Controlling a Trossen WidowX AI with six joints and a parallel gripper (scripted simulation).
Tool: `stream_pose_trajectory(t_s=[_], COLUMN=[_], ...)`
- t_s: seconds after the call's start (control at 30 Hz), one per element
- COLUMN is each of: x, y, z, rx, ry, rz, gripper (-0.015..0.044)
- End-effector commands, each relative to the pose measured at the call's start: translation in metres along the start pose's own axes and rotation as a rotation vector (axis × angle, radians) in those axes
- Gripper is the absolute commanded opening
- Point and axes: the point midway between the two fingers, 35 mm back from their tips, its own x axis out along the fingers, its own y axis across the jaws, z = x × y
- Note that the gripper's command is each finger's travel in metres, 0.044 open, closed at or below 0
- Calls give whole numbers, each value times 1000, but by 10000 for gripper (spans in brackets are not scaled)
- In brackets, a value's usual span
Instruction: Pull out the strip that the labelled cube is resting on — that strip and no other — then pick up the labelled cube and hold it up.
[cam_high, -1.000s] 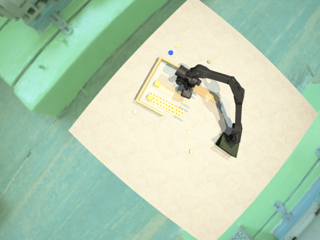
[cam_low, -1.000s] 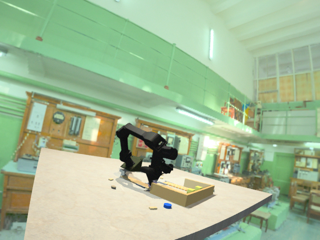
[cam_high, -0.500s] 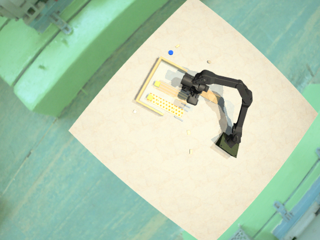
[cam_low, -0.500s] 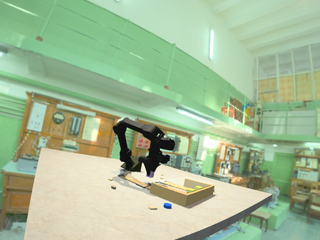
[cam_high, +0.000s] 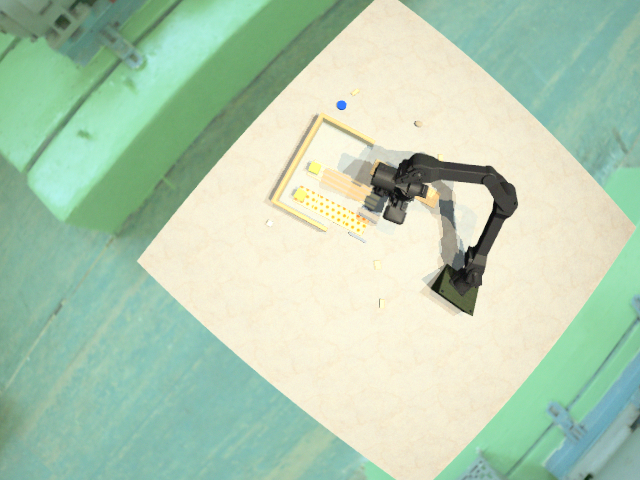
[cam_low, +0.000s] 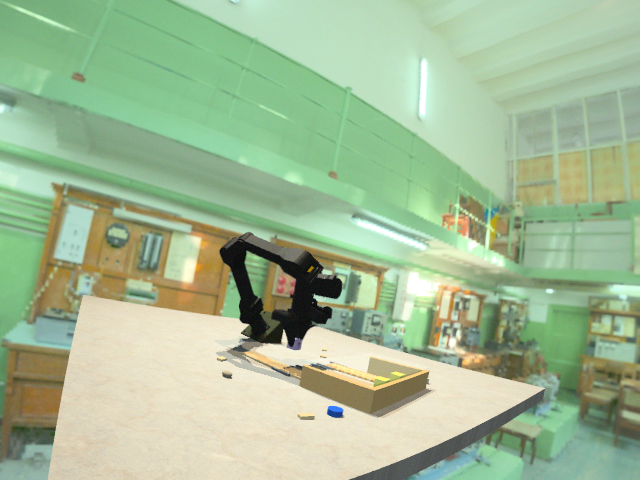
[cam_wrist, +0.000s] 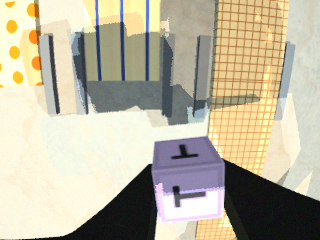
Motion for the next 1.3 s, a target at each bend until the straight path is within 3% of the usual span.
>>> stream_pose_trajectory(t_s=[0.0, 0.33, 0.67, 1.27], x=[0, 3, -32, -32], y=[8, 26, 27, 27], z=[-11, -41, -41, -41], rx=[6, 4, 3, 3], ry=[-1, 1, 1, 1], rz=[5, 4, 6, 6], gripper=[0, 0, 0, 0])
